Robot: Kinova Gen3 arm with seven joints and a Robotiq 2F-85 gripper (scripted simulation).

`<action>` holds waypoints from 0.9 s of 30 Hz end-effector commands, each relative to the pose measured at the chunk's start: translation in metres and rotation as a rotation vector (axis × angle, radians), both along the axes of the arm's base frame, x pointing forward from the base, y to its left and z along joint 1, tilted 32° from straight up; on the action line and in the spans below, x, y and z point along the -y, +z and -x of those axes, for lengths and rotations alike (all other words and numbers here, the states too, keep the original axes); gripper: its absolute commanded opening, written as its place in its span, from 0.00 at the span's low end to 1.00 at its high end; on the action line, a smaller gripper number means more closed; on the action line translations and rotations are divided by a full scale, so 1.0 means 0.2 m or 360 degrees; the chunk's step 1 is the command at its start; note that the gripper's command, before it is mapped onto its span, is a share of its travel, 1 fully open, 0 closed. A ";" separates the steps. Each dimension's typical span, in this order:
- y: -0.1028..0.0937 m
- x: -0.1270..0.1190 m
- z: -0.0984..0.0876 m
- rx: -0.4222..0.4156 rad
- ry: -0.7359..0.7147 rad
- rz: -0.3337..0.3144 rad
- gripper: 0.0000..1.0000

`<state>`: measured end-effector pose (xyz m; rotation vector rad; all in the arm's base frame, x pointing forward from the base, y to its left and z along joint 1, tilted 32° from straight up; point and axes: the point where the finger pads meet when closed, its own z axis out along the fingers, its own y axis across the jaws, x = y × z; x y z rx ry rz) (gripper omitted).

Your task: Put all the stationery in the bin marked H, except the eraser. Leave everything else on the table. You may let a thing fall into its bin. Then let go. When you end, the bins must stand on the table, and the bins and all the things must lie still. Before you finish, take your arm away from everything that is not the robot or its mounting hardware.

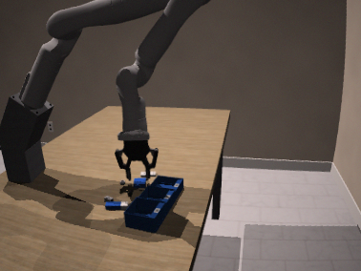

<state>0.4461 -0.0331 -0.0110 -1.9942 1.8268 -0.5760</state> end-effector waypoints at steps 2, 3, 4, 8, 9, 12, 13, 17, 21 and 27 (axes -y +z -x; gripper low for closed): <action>0.01 0.00 -0.01 0.0006 -0.0001 0.0001 0.55; 0.01 0.00 -0.01 0.0006 -0.0001 0.0001 0.55; 0.00 0.00 -0.01 0.0006 -0.0001 0.0001 0.55; -0.02 0.00 -0.03 0.0006 -0.0001 0.0001 0.55; -0.02 0.00 -0.03 0.0006 -0.0001 0.0001 0.55; -0.04 0.00 -0.04 0.0006 -0.0001 0.0001 0.55; -0.04 0.00 -0.04 0.0006 -0.0001 0.0001 0.55; -0.04 0.00 -0.04 0.0006 -0.0001 0.0001 0.55; -0.04 0.00 -0.04 0.0006 -0.0001 0.0001 0.55; -0.04 0.00 -0.04 0.0006 -0.0001 0.0001 0.35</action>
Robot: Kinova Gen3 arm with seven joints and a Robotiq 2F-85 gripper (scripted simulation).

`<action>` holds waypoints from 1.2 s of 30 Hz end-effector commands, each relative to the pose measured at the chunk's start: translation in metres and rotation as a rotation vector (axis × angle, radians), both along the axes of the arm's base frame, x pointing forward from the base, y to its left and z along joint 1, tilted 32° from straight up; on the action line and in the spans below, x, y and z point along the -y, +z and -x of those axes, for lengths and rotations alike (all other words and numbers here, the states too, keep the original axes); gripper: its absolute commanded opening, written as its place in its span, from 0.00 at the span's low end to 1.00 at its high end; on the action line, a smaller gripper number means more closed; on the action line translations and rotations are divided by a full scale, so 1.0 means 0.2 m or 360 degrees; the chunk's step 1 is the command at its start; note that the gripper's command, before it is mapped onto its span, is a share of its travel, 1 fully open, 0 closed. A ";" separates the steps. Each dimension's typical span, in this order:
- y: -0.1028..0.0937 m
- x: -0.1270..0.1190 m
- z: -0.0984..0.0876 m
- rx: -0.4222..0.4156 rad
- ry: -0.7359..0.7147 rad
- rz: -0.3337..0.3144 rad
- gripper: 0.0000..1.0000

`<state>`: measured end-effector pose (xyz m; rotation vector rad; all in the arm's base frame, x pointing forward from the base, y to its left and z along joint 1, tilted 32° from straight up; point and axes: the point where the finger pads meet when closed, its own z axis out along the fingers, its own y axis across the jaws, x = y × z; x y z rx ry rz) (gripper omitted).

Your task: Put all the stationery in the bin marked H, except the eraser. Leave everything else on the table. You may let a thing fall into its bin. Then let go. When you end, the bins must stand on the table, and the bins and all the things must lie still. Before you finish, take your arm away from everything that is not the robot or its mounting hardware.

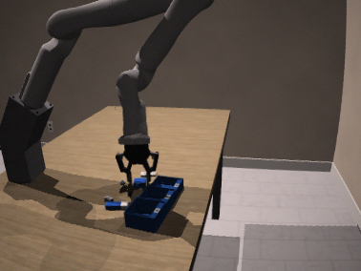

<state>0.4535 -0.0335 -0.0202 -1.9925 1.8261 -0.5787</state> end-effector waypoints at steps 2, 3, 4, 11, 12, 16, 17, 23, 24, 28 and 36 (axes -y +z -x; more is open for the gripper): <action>0.00 0.00 0.00 0.0002 0.0000 0.0000 0.35; 0.00 0.00 0.00 0.0002 0.0000 0.0000 0.35; 0.00 0.00 0.00 0.0002 0.0000 0.0000 0.35; 0.00 0.00 0.00 0.0002 0.0000 0.0000 0.35; 0.00 0.00 0.00 0.0002 0.0000 0.0000 0.35; 0.00 0.00 0.00 0.0002 0.0000 0.0000 0.35; 0.00 0.00 0.00 0.0002 0.0000 0.0000 0.35; 0.00 0.00 0.00 0.0002 0.0000 0.0000 0.35; 0.00 0.00 0.00 0.0002 0.0000 0.0000 0.35; 0.00 0.00 0.00 0.0002 0.0000 0.0000 0.35; 0.07 0.00 0.04 0.0002 0.0000 0.0000 0.35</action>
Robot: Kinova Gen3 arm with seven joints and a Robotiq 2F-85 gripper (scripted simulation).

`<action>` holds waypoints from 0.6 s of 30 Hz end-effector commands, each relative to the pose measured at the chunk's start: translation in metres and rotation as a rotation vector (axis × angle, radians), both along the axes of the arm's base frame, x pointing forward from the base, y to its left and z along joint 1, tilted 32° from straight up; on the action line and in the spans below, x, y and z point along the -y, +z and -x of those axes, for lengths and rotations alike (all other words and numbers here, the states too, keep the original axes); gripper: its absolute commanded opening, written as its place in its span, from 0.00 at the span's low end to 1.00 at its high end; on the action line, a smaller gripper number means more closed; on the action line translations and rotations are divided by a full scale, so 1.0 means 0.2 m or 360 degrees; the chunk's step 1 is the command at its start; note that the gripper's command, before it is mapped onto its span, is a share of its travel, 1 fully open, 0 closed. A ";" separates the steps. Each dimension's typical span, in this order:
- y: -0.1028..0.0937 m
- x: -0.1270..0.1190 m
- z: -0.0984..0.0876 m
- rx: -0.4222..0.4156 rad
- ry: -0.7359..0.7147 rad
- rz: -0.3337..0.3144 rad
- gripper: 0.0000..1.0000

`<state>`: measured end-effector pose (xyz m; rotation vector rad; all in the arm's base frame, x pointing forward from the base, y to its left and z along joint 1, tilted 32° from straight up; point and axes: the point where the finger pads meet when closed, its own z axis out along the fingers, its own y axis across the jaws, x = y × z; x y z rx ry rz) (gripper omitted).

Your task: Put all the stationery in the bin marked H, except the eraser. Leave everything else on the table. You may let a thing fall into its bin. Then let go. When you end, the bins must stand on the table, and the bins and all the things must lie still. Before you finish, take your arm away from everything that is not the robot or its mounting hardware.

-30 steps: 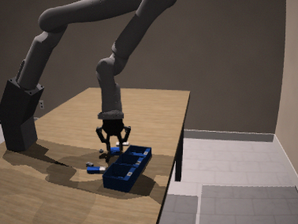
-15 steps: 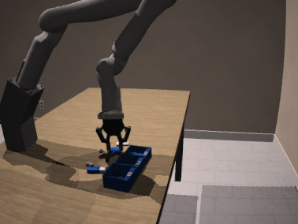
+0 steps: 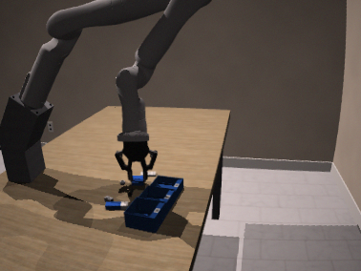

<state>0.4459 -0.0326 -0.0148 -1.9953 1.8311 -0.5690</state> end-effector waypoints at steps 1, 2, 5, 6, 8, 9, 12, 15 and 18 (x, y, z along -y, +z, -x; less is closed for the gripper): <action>0.06 0.01 0.01 0.0014 0.0001 0.0005 0.35; 0.07 0.01 0.02 0.0014 0.0001 0.0005 0.35; 0.12 0.01 0.05 0.0014 0.0001 0.0005 0.35; 0.13 0.01 0.06 0.0014 0.0001 0.0005 0.35; 0.13 0.01 0.06 0.0014 0.0001 0.0005 0.35; 0.14 0.01 0.07 0.0014 0.0001 0.0005 0.35; 0.19 0.01 0.09 0.0014 0.0001 0.0005 0.35; 0.23 0.01 0.12 0.0014 0.0001 0.0005 0.35; 0.23 0.01 0.12 0.0014 0.0001 0.0005 0.35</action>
